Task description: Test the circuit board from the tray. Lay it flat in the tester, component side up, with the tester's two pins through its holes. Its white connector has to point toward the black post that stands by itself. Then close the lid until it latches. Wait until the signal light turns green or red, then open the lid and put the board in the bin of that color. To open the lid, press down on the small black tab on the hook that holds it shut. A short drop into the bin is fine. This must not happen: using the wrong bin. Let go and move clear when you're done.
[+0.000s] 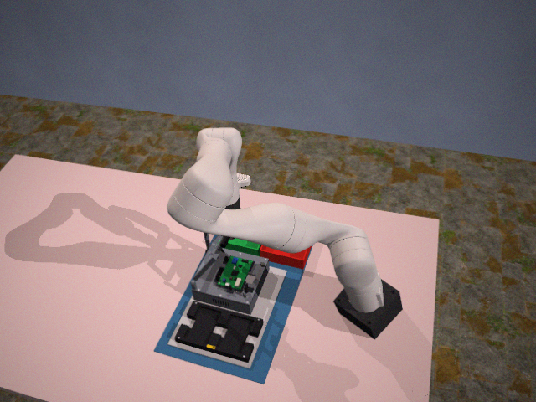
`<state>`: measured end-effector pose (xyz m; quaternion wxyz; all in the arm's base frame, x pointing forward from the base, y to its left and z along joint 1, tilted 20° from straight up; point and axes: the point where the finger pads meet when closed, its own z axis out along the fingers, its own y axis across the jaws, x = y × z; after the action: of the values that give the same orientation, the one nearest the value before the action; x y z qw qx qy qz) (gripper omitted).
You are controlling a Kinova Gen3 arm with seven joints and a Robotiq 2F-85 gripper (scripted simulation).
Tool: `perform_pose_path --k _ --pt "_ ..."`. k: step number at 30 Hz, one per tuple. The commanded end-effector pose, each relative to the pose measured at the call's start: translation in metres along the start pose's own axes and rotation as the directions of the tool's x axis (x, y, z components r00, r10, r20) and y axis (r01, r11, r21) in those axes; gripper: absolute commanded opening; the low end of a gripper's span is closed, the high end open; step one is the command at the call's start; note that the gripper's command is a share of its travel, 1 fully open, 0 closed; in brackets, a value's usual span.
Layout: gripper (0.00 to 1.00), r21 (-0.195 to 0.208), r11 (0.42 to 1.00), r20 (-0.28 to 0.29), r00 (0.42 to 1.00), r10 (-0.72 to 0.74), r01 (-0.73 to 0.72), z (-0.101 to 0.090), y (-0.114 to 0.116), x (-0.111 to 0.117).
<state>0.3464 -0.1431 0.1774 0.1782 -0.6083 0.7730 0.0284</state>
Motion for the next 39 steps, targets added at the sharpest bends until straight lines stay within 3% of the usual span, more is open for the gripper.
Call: perform_pose_path --k 1,12,39 --pt "0.00 -0.019 1.000 -0.015 1.000 -0.001 0.001 0.014 0.018 0.004" --pt "0.00 -0.021 1.000 -0.013 1.000 0.000 0.000 0.046 0.050 0.004" --pt "0.00 -0.023 1.000 -0.014 1.000 0.001 -0.001 0.103 0.082 0.005"
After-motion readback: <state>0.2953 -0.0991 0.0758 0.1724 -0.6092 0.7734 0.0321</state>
